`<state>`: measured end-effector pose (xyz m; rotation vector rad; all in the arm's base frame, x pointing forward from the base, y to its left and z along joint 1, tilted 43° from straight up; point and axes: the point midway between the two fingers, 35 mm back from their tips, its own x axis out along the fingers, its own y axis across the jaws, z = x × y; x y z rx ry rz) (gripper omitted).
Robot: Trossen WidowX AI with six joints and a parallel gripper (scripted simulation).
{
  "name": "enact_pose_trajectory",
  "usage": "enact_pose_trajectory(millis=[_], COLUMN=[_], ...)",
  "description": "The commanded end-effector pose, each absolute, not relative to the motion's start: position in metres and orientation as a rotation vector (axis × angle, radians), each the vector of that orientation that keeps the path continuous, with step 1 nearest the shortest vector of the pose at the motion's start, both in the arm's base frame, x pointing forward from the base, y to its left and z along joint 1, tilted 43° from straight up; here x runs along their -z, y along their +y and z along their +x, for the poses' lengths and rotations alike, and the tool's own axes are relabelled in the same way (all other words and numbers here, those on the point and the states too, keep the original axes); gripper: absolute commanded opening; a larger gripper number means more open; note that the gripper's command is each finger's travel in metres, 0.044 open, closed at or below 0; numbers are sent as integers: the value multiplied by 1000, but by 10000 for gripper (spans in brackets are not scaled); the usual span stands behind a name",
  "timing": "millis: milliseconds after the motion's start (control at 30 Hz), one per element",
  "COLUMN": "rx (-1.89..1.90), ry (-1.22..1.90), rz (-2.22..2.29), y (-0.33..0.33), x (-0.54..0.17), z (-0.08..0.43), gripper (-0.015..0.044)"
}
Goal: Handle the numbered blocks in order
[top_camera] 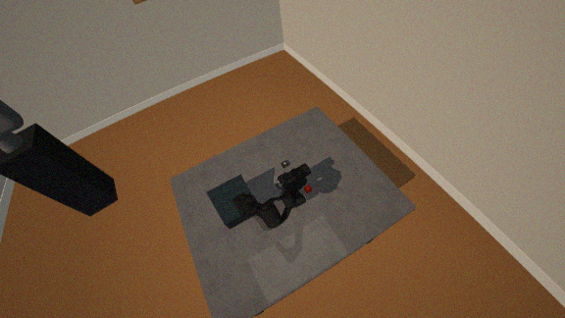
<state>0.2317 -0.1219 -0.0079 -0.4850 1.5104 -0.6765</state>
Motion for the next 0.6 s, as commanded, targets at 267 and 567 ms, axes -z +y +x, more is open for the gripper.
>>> enact_pose_trajectory(millis=[267,567], rx=[677,677], ry=[1518,1518], rz=[-489,-489], y=[-130,-130], x=[17,17], z=[229,229], gripper=[120,146])
